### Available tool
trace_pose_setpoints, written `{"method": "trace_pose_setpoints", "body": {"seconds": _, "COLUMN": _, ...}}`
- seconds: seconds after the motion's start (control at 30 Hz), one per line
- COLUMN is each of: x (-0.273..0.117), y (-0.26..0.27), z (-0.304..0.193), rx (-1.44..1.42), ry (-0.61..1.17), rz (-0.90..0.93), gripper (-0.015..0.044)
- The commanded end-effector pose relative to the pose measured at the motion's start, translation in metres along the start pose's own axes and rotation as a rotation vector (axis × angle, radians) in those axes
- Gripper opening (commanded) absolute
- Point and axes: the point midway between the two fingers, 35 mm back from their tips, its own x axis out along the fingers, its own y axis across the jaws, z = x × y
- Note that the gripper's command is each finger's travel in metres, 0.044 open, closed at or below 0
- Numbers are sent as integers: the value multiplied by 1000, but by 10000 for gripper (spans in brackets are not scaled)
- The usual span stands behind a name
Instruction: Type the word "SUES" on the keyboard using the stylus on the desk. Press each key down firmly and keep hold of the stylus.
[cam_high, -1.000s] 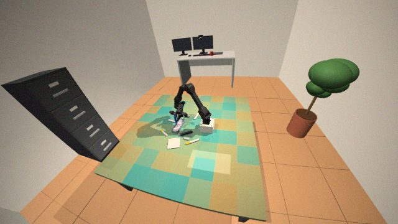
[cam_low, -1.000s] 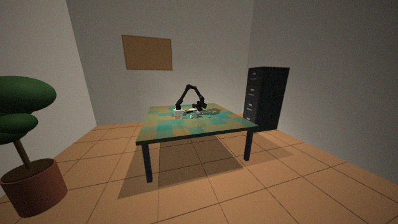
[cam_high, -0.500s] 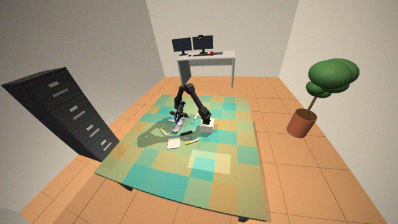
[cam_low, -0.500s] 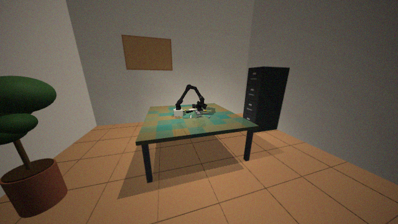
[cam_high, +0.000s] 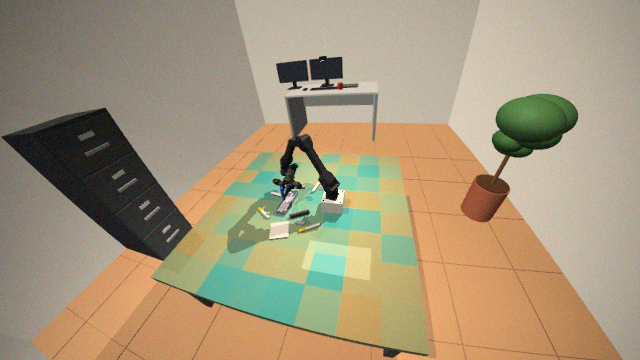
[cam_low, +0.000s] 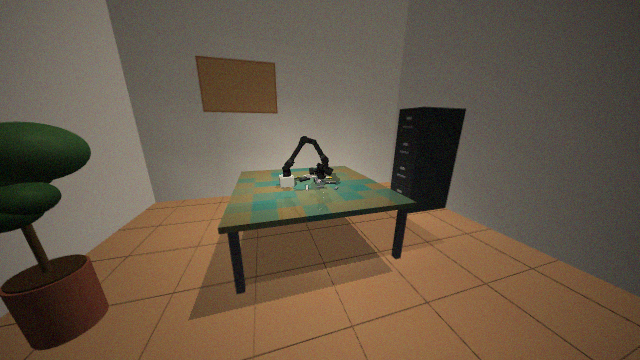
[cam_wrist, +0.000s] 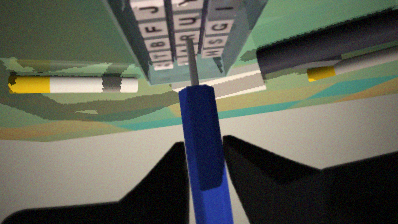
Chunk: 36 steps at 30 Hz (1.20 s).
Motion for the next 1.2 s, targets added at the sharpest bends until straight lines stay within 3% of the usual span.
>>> {"method": "trace_pose_setpoints", "body": {"seconds": 0.0, "x": 2, "y": -1, "z": 3, "rx": 2, "ry": 0, "rz": -5, "gripper": 81}}
{"method": "trace_pose_setpoints", "body": {"seconds": 1.17, "x": 6, "y": -2, "z": 10, "rx": 3, "ry": 0, "rz": -5, "gripper": 81}}
